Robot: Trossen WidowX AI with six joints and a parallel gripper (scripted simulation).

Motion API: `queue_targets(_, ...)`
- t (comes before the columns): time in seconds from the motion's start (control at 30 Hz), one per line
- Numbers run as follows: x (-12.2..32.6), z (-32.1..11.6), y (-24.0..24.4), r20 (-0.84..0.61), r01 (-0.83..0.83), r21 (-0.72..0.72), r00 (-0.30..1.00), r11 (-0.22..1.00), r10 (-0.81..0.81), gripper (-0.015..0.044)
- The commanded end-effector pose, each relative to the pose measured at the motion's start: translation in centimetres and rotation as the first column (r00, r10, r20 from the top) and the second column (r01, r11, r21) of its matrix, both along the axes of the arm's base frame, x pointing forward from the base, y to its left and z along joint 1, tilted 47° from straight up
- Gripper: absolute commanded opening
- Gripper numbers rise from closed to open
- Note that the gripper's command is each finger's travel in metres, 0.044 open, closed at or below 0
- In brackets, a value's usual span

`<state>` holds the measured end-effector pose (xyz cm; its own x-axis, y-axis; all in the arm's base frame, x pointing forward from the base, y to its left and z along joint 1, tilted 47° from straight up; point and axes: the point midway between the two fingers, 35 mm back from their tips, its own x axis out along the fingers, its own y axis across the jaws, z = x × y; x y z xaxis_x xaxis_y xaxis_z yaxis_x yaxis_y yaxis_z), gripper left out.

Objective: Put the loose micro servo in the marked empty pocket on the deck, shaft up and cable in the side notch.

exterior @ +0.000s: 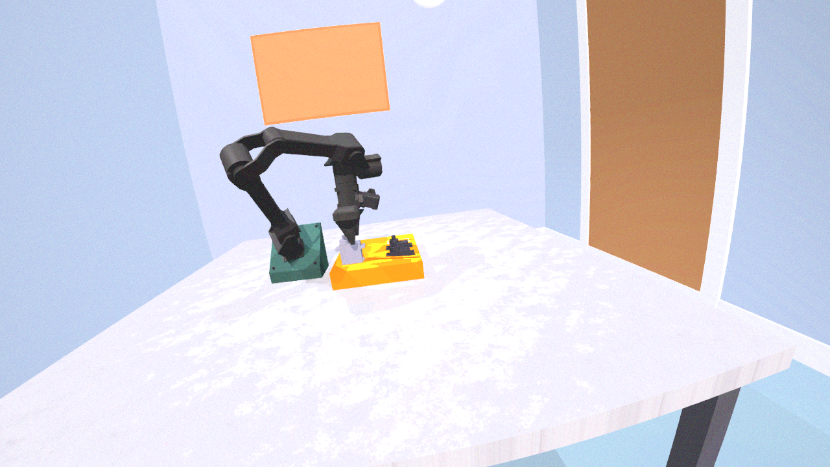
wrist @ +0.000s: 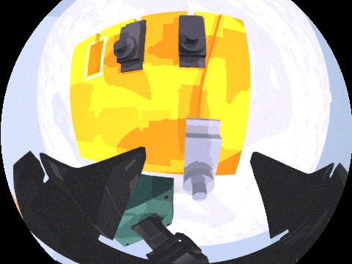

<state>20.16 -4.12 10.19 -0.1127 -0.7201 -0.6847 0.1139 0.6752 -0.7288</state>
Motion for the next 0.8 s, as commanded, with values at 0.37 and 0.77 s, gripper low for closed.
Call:
queue_targets(0.37,-0.27,-1.0,-1.19,-0.003,-0.004,-0.007,1.0,1.0,0.004,0.0361)
queue_targets(0.77,-0.27,-1.0,-1.19,-0.003,-0.004,-0.007,1.0,1.0,0.004,0.0125)
